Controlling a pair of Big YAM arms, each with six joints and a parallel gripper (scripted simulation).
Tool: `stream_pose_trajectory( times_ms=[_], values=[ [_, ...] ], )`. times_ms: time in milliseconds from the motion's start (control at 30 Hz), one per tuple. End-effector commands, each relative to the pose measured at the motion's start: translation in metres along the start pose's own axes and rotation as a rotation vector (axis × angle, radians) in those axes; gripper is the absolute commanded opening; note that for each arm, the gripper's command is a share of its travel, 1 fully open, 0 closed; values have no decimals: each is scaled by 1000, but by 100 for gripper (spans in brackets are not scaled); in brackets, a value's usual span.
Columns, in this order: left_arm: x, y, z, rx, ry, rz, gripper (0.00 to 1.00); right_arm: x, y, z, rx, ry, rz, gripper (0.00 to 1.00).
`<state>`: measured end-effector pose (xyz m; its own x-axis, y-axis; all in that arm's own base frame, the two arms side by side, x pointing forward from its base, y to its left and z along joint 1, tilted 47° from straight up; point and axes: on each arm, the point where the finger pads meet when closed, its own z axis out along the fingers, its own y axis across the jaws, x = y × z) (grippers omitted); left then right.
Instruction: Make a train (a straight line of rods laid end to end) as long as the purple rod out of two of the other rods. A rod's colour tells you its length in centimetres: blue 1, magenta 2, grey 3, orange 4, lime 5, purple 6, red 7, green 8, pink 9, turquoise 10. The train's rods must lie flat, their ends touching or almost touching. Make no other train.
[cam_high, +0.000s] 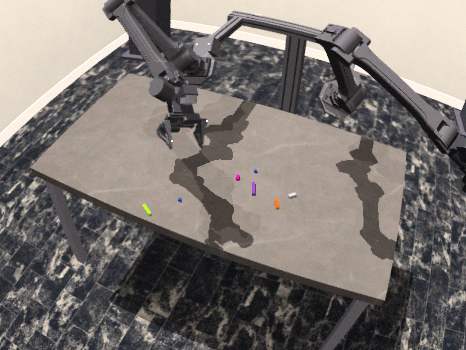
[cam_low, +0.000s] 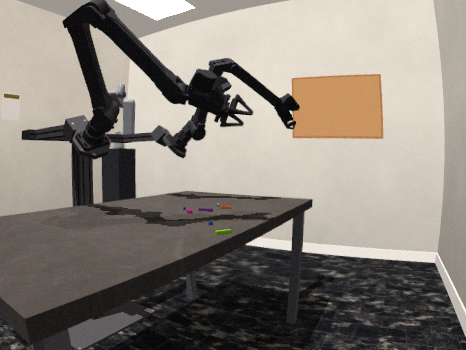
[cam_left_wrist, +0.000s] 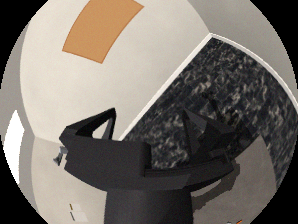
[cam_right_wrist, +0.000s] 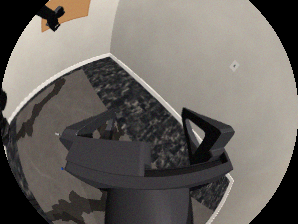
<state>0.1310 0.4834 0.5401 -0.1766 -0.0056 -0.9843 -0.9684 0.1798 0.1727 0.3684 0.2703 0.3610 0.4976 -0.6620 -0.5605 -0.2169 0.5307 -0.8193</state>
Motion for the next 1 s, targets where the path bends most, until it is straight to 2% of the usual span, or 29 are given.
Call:
stream_pose_trajectory(
  times_ms=[0, 233, 300, 667, 967],
  values=[
    [-12, 40, -12, -67, -55, -57, 100, -9, -11, 3, 21, -17, 3, 100],
    [-22, 100, -31, -169, -124, -101, 100, -9, -11, 3, 21, -17, 3, 100],
    [-22, 100, -31, -169, -124, -101, 100, -9, -11, 3, 21, -17, 3, 100],
    [-33, 158, -60, -274, -202, -131, 100, -9, -11, 3, 21, -17, 3, 100],
    [-37, 177, -72, -310, -230, -137, 100, -9, -11, 3, 21, -17, 3, 100]
  ],
)
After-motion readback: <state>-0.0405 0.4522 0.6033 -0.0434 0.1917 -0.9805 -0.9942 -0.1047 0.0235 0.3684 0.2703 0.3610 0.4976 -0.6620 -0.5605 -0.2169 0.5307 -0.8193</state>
